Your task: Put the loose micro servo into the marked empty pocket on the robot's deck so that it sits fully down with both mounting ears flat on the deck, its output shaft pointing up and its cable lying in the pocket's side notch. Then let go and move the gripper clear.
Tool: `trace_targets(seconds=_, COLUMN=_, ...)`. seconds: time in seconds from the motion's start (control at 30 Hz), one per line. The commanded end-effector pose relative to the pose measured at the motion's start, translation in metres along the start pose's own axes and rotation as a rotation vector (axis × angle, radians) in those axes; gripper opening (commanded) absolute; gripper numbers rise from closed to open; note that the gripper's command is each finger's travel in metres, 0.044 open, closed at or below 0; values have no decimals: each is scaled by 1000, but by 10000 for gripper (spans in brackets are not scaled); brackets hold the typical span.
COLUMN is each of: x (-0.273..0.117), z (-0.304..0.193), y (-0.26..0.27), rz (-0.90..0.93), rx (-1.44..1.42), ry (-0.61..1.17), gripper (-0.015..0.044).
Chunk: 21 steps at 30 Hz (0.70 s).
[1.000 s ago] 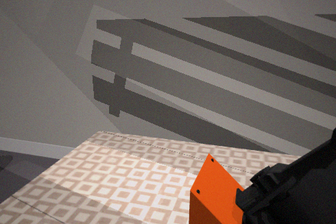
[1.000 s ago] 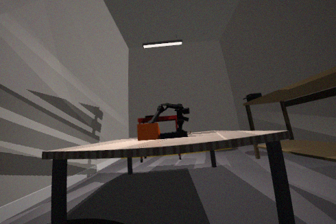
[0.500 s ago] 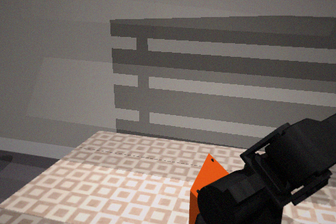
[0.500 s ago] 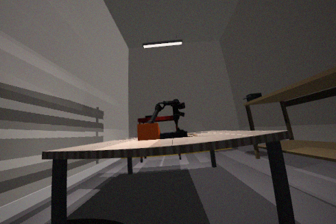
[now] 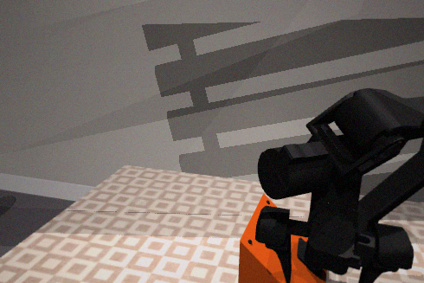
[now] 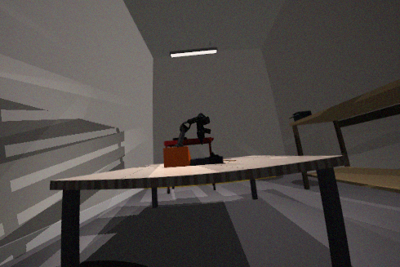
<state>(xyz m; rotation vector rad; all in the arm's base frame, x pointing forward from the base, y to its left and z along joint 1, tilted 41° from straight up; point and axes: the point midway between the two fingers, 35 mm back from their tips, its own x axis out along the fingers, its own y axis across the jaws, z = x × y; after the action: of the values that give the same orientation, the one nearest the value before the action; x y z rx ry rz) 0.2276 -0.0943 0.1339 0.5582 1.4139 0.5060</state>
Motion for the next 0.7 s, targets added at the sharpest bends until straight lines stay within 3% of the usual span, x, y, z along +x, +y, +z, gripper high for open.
trace_targets(seconds=0.0, x=-24, z=2, y=-1, rz=-59, rx=2, ry=-62, gripper=440)
trace_targets(seconds=0.67, x=-34, z=3, y=-1, rz=-84, rx=7, ry=-90, gripper=440)
